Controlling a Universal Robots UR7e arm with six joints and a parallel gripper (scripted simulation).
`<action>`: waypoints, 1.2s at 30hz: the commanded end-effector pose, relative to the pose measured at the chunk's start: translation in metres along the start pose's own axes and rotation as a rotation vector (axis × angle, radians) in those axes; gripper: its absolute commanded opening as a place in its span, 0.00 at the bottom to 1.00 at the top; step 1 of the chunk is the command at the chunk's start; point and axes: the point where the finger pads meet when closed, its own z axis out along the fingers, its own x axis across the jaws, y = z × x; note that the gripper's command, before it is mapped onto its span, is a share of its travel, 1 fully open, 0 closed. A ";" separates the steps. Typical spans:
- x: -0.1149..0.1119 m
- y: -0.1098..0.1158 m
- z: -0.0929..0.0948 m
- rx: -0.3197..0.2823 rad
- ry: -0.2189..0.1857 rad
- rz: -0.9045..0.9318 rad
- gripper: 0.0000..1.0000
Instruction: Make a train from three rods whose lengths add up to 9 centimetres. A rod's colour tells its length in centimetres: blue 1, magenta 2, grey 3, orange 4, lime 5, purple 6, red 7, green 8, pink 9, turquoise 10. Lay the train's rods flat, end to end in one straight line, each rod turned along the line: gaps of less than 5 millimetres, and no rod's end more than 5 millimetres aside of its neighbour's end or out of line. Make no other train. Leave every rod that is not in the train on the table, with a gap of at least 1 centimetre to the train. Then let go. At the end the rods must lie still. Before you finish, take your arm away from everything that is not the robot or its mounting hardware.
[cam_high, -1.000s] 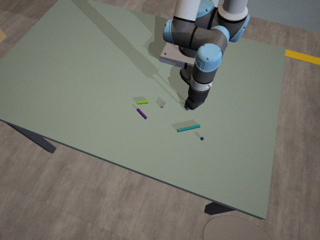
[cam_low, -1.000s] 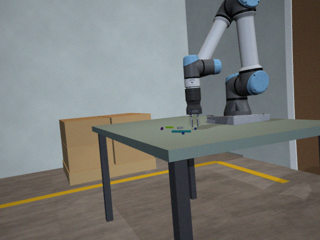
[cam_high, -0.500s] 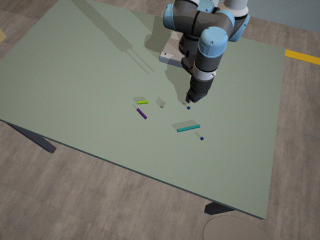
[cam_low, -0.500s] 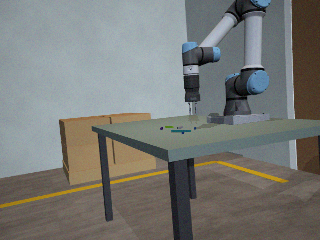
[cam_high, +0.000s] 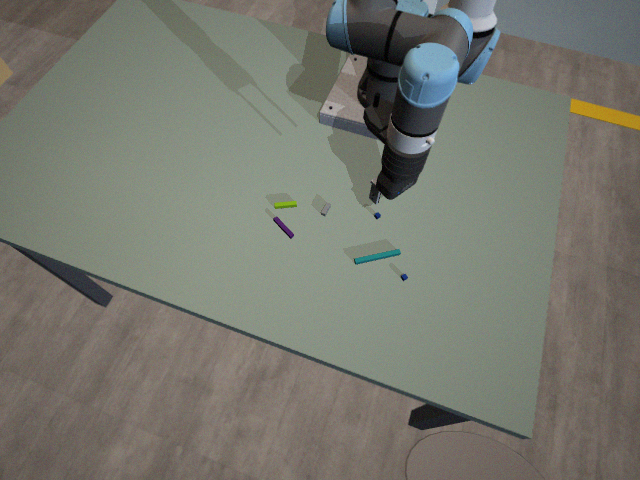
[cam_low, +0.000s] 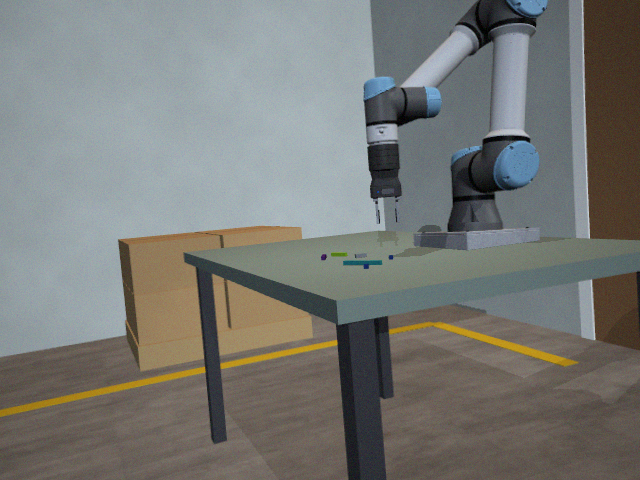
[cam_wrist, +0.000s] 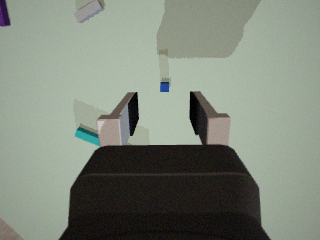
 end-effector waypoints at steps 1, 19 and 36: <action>0.000 0.001 -0.001 -0.001 -0.001 -0.001 1.00; -0.001 0.000 -0.001 -0.001 -0.001 -0.010 1.00; -0.010 -0.009 0.002 0.000 0.000 -0.163 1.00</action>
